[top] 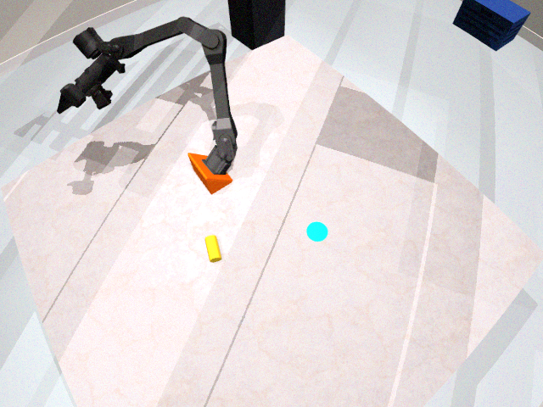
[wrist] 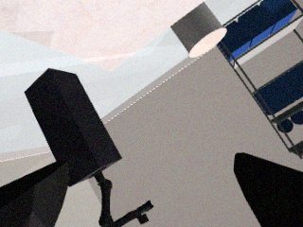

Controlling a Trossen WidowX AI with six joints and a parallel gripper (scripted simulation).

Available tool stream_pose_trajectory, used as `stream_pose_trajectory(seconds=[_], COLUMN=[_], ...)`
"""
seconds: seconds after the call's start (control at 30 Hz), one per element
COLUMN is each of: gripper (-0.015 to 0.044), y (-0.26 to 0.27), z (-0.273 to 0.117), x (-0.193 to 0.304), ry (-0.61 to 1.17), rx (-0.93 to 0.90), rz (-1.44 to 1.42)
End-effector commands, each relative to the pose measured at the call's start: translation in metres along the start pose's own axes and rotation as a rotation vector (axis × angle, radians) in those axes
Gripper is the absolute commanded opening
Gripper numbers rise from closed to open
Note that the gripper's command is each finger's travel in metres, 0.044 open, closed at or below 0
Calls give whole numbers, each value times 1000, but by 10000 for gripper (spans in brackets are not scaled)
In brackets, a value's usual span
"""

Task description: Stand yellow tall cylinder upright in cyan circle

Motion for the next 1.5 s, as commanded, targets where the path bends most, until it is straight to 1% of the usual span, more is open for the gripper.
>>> stream_pose_trajectory(seconds=[0.0,0.07,0.1,0.27,0.47,0.67,0.83,1.0,1.17,1.3,1.47], gripper=[374,321,309,309,309,309,309,309,309,309,309], y=[-1,-13,-22,-95,-178,-243,-293,-337,-374,-399,-422], z=[0,2,3,8,6,-2,-13,-28,-45,-61,-82], x=[0,1,1,-4,-25,-48,-75,-107,-143,-173,-212], ry=[-2,-15,-27,-98,-151,-128,-68,37,202,390,708], rx=[2,20,35,162,343,539,731,951,1209,1449,1788], rz=[-9,-78,-138,-590,-1143,-1672,-2106,-2515,-2887,-3142,-3369])
Point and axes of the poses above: the point midway between the two fingers, 35 mm back from their tips, its own z axis out along the fingers, its own y axis across the jaws, x = y × z, the point moved 3 cm from there along -z, back along the fingers, and after that the axes turned 11 degrees about -z, right-handed, at the moved point
